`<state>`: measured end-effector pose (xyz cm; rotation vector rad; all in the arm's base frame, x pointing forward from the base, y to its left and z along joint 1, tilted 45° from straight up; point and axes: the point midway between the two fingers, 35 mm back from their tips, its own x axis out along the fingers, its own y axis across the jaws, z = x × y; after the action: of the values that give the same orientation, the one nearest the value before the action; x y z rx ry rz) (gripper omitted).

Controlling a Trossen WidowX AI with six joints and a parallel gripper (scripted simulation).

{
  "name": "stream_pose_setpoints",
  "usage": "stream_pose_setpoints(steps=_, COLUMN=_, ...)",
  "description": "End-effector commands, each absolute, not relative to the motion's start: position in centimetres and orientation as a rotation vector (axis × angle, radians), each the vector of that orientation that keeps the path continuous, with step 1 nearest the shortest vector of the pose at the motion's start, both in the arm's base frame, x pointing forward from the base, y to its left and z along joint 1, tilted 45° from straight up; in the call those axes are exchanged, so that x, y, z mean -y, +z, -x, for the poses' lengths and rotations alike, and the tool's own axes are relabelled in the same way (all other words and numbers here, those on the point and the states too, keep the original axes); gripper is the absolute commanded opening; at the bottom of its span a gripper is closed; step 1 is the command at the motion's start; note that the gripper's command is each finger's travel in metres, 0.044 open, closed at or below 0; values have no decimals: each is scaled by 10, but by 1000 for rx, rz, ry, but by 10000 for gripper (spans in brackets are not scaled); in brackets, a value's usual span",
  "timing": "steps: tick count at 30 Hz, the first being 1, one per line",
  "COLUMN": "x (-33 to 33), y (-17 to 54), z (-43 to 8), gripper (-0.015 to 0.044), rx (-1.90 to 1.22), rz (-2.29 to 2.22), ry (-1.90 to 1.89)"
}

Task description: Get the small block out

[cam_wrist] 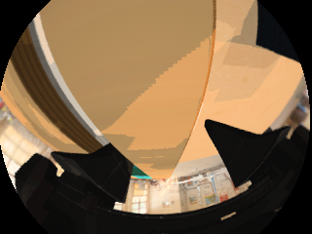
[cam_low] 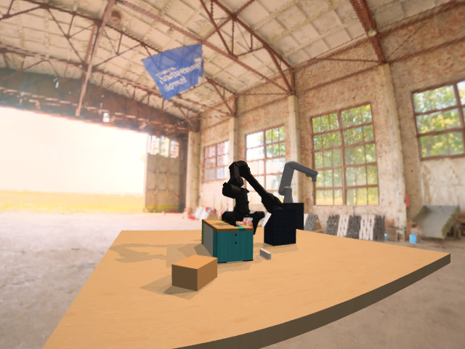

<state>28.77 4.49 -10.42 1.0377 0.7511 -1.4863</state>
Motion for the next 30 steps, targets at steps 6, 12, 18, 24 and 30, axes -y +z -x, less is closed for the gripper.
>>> stream_pose_setpoints(steps=6, x=-57, y=-114, z=-293, gripper=400, rx=-751, rz=-1050, ry=-1483)
stream_pose_setpoints(steps=12, x=-63, y=-120, z=-295, gripper=400, rx=-751, rz=-1051, ry=-1482)
stream_pose_setpoints(steps=18, x=-70, y=-126, z=-297, gripper=400, rx=-751, rz=-1052, ry=-1482)
stream_pose_setpoints(steps=24, x=-94, y=-99, z=-299, gripper=400, rx=-754, rz=-1047, ry=-1483)
stream_pose_setpoints(steps=30, x=-111, y=-77, z=-298, gripper=400, rx=-755, rz=-1042, ry=-1484)
